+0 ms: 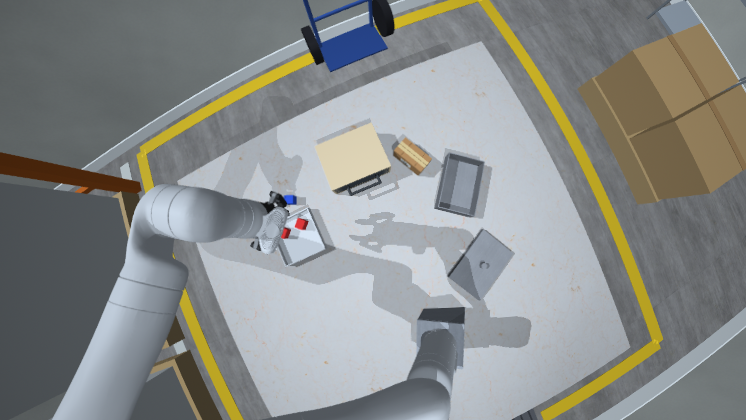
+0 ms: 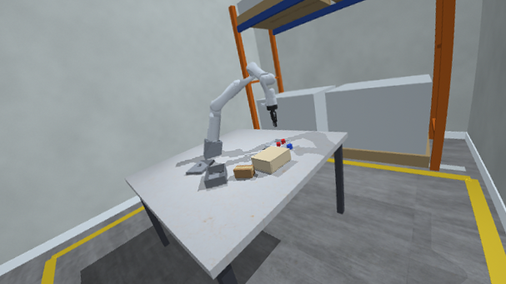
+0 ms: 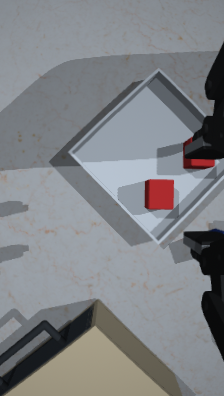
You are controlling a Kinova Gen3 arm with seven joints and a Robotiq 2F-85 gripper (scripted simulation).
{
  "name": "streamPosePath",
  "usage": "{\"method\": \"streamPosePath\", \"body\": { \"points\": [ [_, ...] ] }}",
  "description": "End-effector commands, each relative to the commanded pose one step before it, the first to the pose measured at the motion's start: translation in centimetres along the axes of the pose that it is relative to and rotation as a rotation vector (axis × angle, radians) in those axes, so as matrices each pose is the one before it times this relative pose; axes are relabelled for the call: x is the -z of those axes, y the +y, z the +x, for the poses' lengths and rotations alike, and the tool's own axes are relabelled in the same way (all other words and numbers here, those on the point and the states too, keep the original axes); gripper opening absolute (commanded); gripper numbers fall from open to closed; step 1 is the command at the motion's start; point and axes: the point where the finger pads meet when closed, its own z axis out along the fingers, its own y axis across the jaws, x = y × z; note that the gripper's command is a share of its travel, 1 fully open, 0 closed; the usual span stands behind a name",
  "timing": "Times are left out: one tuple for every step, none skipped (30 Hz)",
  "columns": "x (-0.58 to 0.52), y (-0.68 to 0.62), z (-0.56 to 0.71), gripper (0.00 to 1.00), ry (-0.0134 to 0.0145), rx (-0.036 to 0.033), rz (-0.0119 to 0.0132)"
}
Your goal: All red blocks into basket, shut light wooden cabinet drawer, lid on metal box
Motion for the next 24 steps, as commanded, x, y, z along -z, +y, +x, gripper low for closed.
{"method": "streamPosePath", "body": {
  "points": [
    [0.117, -0.03, -0.032, 0.53, -0.00168, -0.00021, 0.0005],
    [0.004, 0.0, 0.0, 0.53, 0.0, 0.0, 0.0],
    [0.001, 0.0, 0.0, 0.53, 0.0, 0.0, 0.0],
    [0.0, -0.002, 0.001, 0.53, 0.00001, -0.00004, 0.00001],
    [-0.001, -0.011, 0.009, 0.53, 0.00005, -0.0003, 0.00005],
    [-0.002, -0.03, 0.023, 0.53, 0.00014, -0.0008, 0.00014],
    [-0.004, -0.057, 0.044, 0.53, 0.00027, -0.00152, 0.00026],
    [-0.006, -0.092, 0.07, 0.53, 0.00043, -0.00244, 0.00041],
    [-0.009, -0.133, 0.102, 0.53, 0.00063, -0.00353, 0.00059],
    [-0.012, -0.179, 0.138, 0.53, 0.00084, -0.00479, 0.0008],
    [-0.016, -0.231, 0.178, 0.53, 0.00108, -0.00619, 0.00102],
    [-0.02, -0.288, 0.222, 0.53, 0.00134, -0.00771, 0.00126],
    [-0.024, -0.348, 0.268, 0.53, 0.00161, -0.00935, 0.00151],
    [0.0, 0.0, 0.0, 0.53, 0.0, 0.0, 0.0],
    [0.0, 0.0, 0.0, 0.53, 0.0, 0.0, 0.0],
    [-0.028, -0.41, 0.317, 0.53, 0.00189, -0.01107, 0.00176],
    [-0.033, -0.476, 0.367, 0.53, 0.00217, -0.01288, 0.00201],
    [-0.037, -0.543, 0.419, 0.53, 0.00245, -0.01474, 0.00225],
    [-0.042, -0.61, 0.471, 0.53, 0.00272, -0.01666, 0.00248],
    [-0.047, -0.679, 0.524, 0.53, 0.00299, -0.01861, 0.0027],
    [-0.051, -0.747, 0.576, 0.53, 0.00323, -0.02059, 0.00289],
    [-0.056, -0.814, 0.627, 0.53, 0.00347, -0.02258, 0.00306],
    [-0.061, -0.88, 0.677, 0.53, 0.00368, -0.02457, 0.0032],
    [-0.065, -0.945, 0.725, 0.53, 0.00386, -0.02654, 0.0033]
  ]
}}
